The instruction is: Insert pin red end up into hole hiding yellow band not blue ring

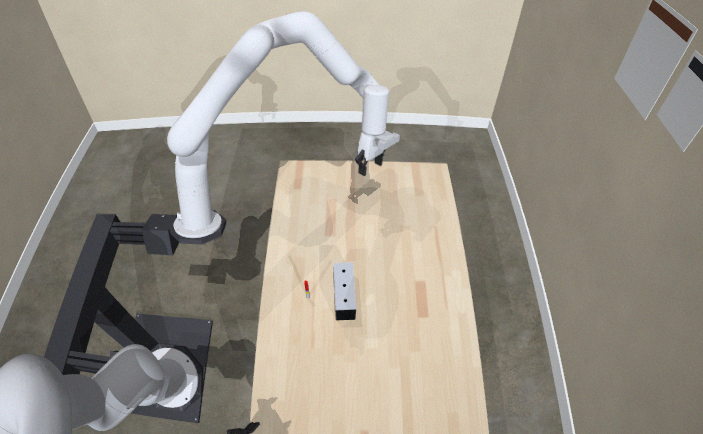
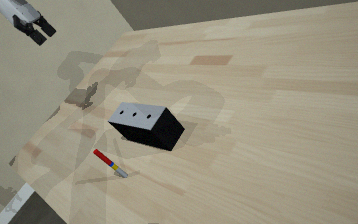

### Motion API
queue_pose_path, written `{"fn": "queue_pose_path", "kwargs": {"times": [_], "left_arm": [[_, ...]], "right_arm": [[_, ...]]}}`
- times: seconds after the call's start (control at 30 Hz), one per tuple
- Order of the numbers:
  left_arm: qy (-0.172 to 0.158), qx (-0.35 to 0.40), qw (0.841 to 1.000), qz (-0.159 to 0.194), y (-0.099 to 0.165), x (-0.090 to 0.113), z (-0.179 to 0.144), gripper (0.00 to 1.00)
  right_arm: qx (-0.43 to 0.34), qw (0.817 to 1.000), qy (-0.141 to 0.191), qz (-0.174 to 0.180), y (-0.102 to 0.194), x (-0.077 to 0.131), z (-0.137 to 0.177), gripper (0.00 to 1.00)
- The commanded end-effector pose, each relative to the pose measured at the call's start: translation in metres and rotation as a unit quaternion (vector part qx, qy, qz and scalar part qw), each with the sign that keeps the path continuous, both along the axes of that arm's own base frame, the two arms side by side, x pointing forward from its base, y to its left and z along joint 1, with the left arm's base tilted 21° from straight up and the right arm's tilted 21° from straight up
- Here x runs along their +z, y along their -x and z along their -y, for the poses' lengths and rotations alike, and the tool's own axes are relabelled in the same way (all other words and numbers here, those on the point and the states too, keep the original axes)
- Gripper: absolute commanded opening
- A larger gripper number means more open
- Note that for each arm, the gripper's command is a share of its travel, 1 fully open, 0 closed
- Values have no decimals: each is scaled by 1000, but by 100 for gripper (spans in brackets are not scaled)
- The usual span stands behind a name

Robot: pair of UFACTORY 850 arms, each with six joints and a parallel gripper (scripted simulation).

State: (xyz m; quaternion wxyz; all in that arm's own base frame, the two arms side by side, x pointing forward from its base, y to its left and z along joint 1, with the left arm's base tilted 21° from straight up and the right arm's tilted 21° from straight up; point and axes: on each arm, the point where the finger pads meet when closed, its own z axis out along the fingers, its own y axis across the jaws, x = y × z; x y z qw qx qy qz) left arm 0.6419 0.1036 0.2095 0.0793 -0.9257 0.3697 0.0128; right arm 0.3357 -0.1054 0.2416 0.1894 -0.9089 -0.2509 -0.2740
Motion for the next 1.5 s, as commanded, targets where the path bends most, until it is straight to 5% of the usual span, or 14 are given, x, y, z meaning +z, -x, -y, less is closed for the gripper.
{"fn": "queue_pose_path", "kwargs": {"times": [0.0,0.27,0.3,0.83,0.87,1.4,1.43,1.47], "left_arm": [[-3,8,1000,3,1,1,1,100],[-3,8,1000,3,1,1,1,100],[29,143,989,13,15,15,40,100],[31,150,988,13,15,15,40,100],[60,282,957,15,31,30,81,100],[61,287,956,15,31,30,81,100],[78,368,926,12,42,40,105,100],[78,368,926,12,42,40,105,100]], "right_arm": [[0,1000,0,1,0,1,0,100],[0,1000,0,1,0,1,0,100],[0,1000,0,1,0,1,0,100],[0,1000,0,1,0,1,0,100],[0,1000,0,1,0,1,0,100],[0,1000,0,1,0,1,0,100],[0,1000,0,1,0,1,0,100],[0,1000,0,1,0,1,0,100]]}}
